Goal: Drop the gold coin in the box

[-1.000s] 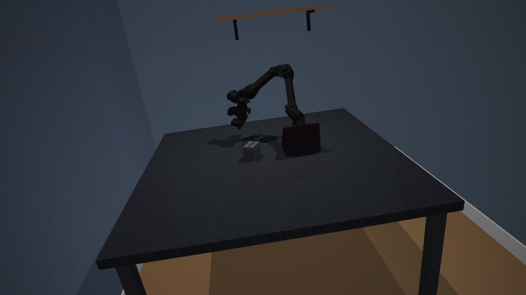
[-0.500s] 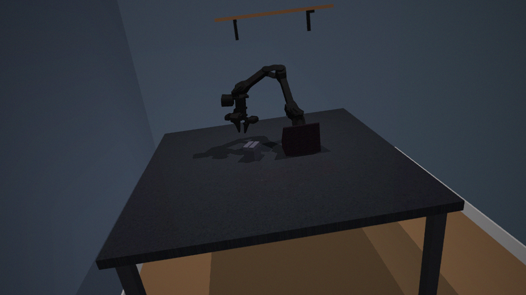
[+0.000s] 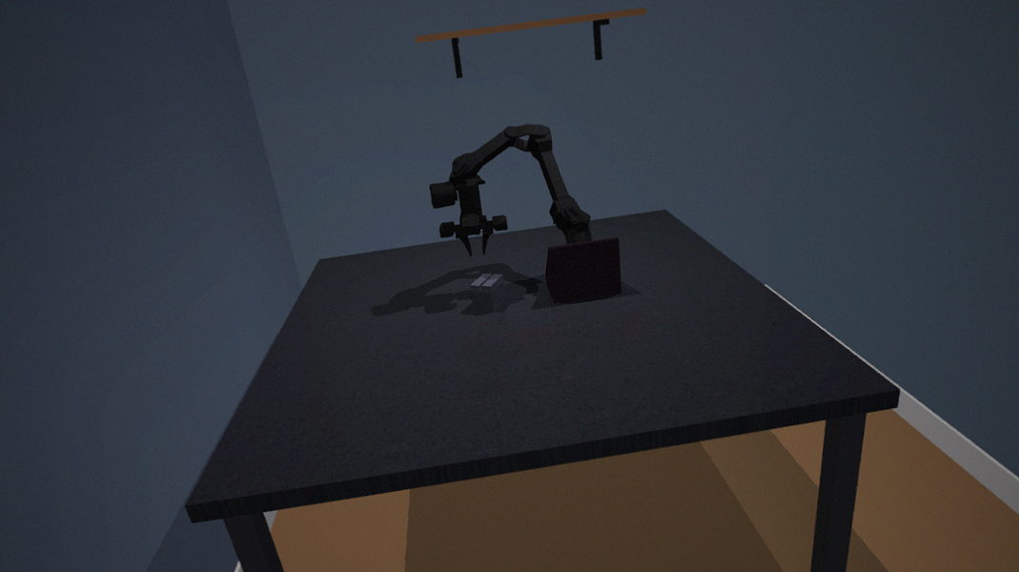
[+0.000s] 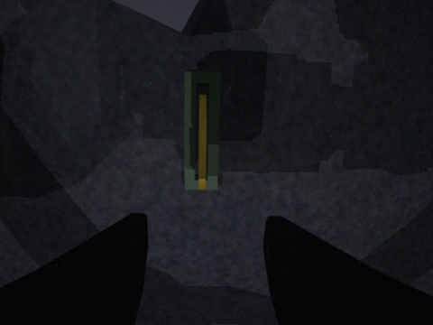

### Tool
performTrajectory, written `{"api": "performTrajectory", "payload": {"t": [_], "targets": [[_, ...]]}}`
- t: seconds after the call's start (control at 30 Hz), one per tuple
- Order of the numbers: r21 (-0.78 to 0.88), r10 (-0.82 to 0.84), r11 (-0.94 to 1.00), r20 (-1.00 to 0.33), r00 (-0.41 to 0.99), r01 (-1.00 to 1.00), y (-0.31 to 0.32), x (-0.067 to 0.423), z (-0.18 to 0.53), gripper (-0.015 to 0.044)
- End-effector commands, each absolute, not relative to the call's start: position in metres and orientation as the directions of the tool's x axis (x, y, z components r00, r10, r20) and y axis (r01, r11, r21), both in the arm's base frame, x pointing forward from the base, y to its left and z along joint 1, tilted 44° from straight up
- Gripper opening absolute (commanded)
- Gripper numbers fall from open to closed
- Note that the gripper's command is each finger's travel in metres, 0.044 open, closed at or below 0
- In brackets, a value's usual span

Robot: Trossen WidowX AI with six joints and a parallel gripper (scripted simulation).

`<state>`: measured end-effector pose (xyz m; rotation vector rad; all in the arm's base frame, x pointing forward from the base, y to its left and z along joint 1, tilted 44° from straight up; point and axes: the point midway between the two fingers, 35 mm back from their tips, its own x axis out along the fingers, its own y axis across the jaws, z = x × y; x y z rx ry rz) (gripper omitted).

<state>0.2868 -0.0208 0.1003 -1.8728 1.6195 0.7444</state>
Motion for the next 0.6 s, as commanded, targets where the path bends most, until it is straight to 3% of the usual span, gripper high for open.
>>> {"api": "performTrajectory", "payload": {"t": [0.0, 0.57], "targets": [[-0.033, -0.685, -0.136, -0.719, 0.118, -0.99, -0.027, 0.288, 0.092, 0.0161], [-0.034, -0.687, -0.136, -0.717, 0.119, -0.99, -0.056, 0.294, 0.064, 0.0161]]}}
